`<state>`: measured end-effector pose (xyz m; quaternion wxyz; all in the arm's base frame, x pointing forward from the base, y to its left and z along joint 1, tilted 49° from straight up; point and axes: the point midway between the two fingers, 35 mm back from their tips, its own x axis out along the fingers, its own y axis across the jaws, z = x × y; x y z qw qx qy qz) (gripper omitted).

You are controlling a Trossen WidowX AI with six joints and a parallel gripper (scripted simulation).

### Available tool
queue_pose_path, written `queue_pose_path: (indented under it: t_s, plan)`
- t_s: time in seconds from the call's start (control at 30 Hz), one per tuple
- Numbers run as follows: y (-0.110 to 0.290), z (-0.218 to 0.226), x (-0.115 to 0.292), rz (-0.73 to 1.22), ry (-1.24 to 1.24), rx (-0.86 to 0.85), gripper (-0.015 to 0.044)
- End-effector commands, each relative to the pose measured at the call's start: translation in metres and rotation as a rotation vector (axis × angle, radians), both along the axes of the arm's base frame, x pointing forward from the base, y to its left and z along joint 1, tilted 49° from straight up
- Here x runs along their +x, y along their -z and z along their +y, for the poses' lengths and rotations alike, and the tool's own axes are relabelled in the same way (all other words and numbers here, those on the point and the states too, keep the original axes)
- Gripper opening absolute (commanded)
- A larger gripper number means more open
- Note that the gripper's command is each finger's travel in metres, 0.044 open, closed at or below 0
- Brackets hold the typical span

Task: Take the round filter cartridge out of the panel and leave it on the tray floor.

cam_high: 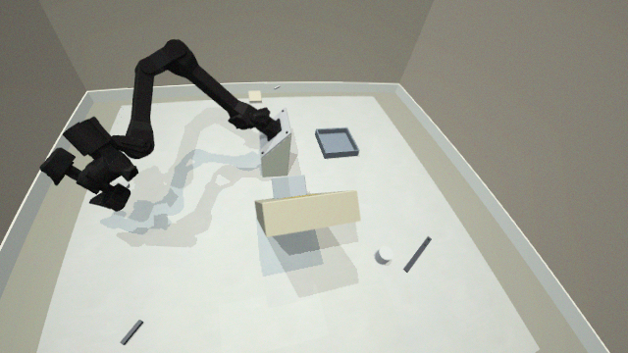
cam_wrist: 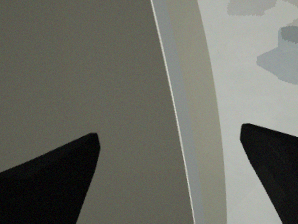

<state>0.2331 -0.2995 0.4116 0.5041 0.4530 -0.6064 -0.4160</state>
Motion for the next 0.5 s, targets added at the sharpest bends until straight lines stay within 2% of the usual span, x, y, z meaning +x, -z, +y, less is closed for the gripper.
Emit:
queue_pose_path:
  t_s: [0.0, 0.13, 0.33, 0.47]
  plan:
    - [0.001, 0.001, 0.002, 0.003, -0.007, 0.003, 0.0374]
    - [0.023, 0.031, 0.043, 0.063, -0.145, 0.054, 0.0269]
    - [0.065, 0.100, 0.103, 0.188, -0.392, 0.132, 0.0113]
    - [0.095, 0.157, 0.130, 0.286, -0.558, 0.174, 0.0113]
